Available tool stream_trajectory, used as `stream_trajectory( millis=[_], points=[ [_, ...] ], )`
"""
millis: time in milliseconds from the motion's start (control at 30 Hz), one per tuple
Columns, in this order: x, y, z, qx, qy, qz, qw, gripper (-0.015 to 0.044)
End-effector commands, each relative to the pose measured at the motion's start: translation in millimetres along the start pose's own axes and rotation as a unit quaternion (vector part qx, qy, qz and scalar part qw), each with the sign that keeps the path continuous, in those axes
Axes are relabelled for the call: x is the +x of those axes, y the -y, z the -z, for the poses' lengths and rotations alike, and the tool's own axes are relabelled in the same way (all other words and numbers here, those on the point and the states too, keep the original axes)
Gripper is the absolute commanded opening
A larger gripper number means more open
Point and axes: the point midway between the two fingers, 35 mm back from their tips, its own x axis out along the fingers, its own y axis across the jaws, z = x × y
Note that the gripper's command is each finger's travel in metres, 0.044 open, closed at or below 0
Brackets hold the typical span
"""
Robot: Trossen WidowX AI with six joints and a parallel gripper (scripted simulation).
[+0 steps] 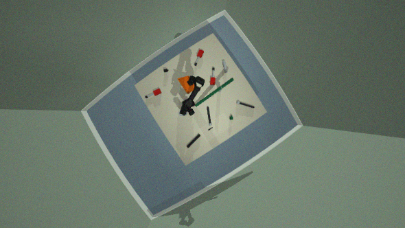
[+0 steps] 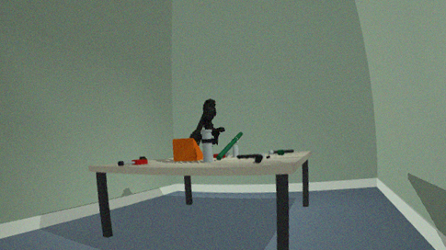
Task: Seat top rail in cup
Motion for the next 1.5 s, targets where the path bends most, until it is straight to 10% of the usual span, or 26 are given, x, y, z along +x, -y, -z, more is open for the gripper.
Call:
stream_trajectory(
  millis=[0,433,1000,1467],
  points=[
    [-1,-2,0,-0.009,0.002,0.001,1.000,0.0000],
    [0,-1,0,-0.006,0.001,0.000,1.000,0.0000],
    [-17,4,-17,-0.003,0.001,0.000,1.000,0.0440],
    [-58,15,-57,0.155,-0.001,0.026,0.987,0.0440]
  ],
)
